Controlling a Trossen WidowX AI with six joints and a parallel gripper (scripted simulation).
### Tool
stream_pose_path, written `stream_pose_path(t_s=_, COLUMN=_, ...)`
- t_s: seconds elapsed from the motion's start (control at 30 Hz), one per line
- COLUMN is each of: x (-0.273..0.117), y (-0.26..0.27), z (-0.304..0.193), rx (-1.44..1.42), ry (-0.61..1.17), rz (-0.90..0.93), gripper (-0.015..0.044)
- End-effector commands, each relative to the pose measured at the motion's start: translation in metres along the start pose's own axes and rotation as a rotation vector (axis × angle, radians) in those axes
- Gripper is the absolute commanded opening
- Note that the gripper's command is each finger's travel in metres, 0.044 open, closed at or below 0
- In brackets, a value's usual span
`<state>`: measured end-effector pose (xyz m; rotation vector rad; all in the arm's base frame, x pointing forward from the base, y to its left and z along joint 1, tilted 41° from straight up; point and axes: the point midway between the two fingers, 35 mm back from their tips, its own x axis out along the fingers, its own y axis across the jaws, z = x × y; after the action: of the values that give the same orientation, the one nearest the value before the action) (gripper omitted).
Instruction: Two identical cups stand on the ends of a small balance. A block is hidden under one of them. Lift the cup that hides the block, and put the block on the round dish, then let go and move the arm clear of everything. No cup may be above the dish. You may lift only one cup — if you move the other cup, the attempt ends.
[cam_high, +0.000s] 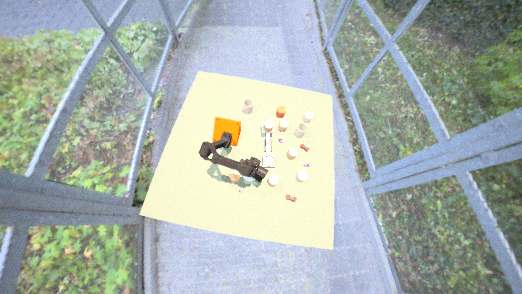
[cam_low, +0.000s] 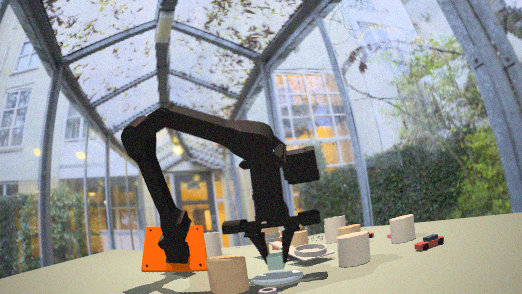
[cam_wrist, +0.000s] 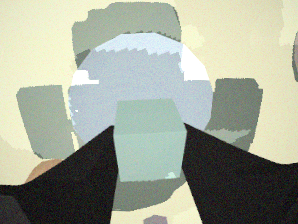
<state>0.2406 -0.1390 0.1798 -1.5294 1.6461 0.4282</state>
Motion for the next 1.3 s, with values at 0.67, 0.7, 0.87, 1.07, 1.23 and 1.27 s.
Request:
stream_pose_path(t_s=0.67, x=0.017, y=0.000, z=-0.001, rx=0.001, ry=0.001, rz=-0.001, gripper=0.0210)
stream_pose_path(t_s=0.7, x=0.017, y=0.000, z=-0.001, rx=0.001, ry=0.001, rz=-0.001, gripper=0.0236)
stream_pose_path(t_s=0.87, x=0.017, y=0.000, z=-0.001, rx=0.001, ry=0.001, rz=-0.001, gripper=0.0368)
stream_pose_path(t_s=1.07, x=-0.030, y=0.000, z=0.001, rx=-0.003, ry=-0.006, rz=0.003, gripper=0.0440)
stream_pose_path(t_s=1.23, x=-0.040, y=0.001, z=0.001, rx=-0.005, ry=-0.005, rz=0.003, gripper=0.0440)
stream_pose_path(t_s=1.27, x=-0.040, y=0.001, z=0.001, rx=-0.005, ry=-0.005, rz=0.003, gripper=0.0440)
